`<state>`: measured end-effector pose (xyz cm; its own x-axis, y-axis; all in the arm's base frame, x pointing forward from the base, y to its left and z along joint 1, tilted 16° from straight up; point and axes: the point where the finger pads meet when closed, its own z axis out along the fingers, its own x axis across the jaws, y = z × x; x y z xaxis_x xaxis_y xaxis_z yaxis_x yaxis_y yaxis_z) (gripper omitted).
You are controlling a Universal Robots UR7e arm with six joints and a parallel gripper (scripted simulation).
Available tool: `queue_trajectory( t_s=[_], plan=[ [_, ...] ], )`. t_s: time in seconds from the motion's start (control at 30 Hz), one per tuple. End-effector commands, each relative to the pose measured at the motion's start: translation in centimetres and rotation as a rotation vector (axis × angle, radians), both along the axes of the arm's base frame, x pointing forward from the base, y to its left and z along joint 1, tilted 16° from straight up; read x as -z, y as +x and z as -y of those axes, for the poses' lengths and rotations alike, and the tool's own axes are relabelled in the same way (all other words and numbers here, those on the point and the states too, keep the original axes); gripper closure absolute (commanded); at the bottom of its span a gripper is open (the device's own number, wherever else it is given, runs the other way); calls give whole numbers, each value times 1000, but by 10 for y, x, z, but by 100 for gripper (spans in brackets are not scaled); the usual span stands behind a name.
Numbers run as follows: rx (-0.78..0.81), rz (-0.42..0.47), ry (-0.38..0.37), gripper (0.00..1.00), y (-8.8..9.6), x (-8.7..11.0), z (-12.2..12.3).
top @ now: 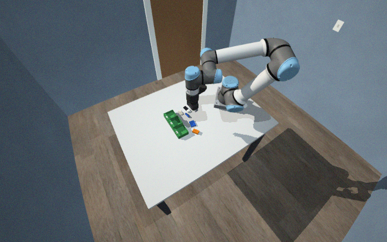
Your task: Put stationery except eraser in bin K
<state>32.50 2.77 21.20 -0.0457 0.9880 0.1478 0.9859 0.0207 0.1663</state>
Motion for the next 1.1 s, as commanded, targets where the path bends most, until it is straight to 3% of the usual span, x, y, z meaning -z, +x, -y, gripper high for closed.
queue_trajectory(
  t_s=[0.0, 0.07, 0.17, 0.3, 0.4, 0.9, 1.07],
  plan=[
    [16, 10, 18, 69, 1, 1, 26],
    [16, 10, 18, 69, 1, 1, 26],
    [35, 23, 33, 69, 0, 2, 48],
    [35, 23, 33, 69, 0, 2, 48],
    [54, 38, 47, 69, -2, 3, 69],
    [54, 38, 47, 69, -2, 3, 69],
    [-152, 75, 7, 69, 27, 27, 88]
  ],
)
